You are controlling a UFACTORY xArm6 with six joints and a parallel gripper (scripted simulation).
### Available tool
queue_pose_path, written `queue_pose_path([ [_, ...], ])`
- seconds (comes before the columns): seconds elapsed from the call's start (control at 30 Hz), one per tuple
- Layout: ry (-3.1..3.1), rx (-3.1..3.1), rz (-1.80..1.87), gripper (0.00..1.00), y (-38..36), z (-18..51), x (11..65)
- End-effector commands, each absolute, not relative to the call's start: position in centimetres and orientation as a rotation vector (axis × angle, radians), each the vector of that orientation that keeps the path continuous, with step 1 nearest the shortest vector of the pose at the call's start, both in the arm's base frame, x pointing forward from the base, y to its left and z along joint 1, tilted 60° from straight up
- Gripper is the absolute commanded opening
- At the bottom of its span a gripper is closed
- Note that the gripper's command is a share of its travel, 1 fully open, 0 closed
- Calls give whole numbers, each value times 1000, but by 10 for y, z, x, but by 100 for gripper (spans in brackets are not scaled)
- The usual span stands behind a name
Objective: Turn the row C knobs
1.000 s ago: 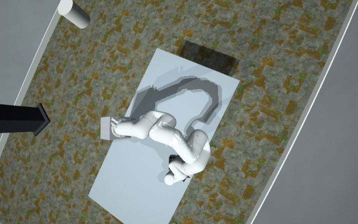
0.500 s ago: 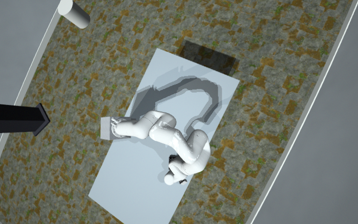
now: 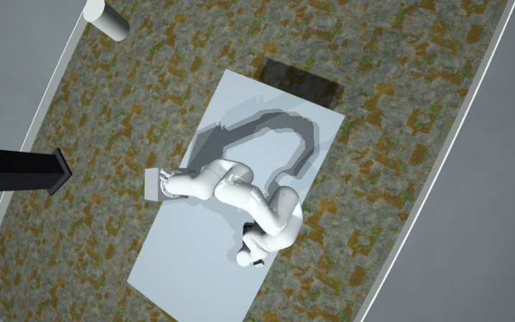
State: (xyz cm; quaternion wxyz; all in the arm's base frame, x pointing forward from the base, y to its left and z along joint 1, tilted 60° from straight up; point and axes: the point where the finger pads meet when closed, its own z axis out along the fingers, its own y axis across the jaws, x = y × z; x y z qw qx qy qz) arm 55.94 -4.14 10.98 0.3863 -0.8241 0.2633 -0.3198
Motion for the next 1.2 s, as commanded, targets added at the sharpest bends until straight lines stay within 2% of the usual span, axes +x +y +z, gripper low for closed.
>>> queue_pose_path([
  [0.0,742,-2065,-769,8,-42,110,560],
  [0.83,782,-2043,-746,8,-42,110,560],
  [0.87,782,-2043,-746,19,-42,110,560],
  [1.17,782,-2043,-746,19,-42,110,560],
])
